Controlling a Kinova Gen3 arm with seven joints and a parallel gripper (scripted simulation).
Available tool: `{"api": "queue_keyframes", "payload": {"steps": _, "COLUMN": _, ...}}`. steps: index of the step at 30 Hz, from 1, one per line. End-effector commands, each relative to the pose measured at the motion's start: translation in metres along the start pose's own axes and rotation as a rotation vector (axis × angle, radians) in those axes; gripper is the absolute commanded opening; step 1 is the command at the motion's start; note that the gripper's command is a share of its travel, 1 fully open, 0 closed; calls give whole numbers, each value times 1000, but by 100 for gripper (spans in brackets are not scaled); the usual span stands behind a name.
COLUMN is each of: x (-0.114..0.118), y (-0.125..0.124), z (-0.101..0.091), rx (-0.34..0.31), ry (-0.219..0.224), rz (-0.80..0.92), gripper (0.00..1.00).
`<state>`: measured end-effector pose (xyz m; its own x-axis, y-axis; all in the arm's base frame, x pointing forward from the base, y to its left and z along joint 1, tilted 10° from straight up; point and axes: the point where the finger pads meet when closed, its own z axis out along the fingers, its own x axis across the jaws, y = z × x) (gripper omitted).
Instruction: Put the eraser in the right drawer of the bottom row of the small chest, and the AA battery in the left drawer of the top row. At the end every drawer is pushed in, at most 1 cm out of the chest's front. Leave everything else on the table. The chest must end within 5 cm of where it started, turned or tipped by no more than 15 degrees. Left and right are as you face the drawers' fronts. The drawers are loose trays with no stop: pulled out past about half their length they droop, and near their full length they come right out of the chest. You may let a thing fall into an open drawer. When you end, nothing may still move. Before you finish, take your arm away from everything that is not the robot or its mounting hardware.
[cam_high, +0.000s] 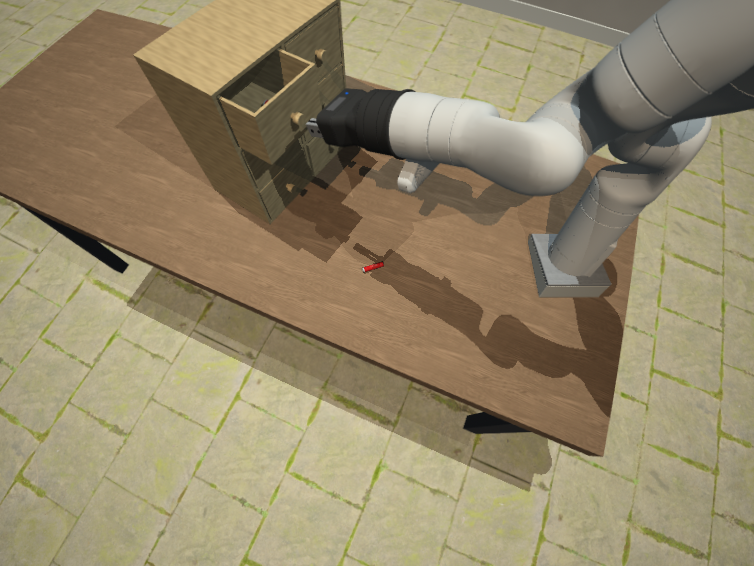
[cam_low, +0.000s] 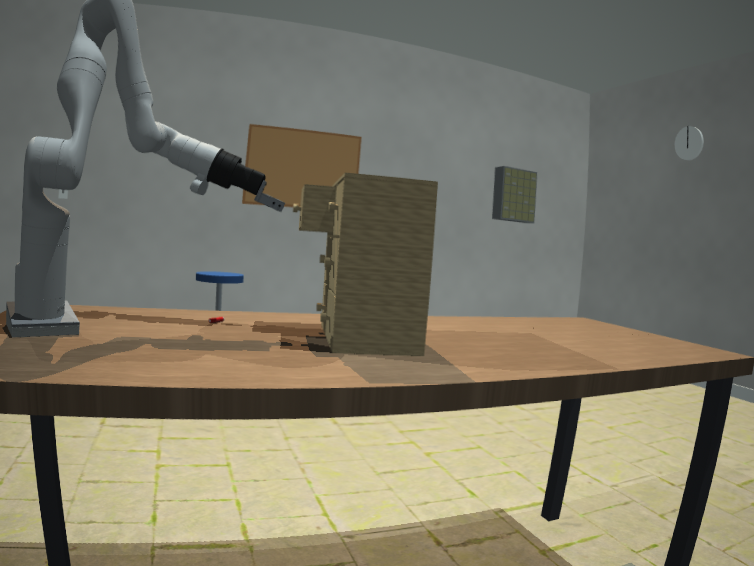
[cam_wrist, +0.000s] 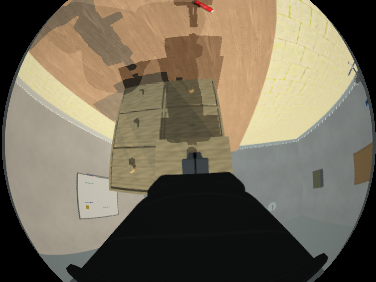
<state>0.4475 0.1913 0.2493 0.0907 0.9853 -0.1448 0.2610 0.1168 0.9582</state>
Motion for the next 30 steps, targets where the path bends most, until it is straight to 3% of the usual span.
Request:
{"api": "queue_keyframes", "payload": {"steps": 1, "x": -3, "y": 2, "z": 5, "rx": -1, "ry": -7, "rz": 4, "gripper": 0}}
{"api": "queue_keyframes", "payload": {"steps": 30, "x": -3, "y": 17, "z": 46, "rx": -1, "ry": -7, "rz": 4, "gripper": 0}}
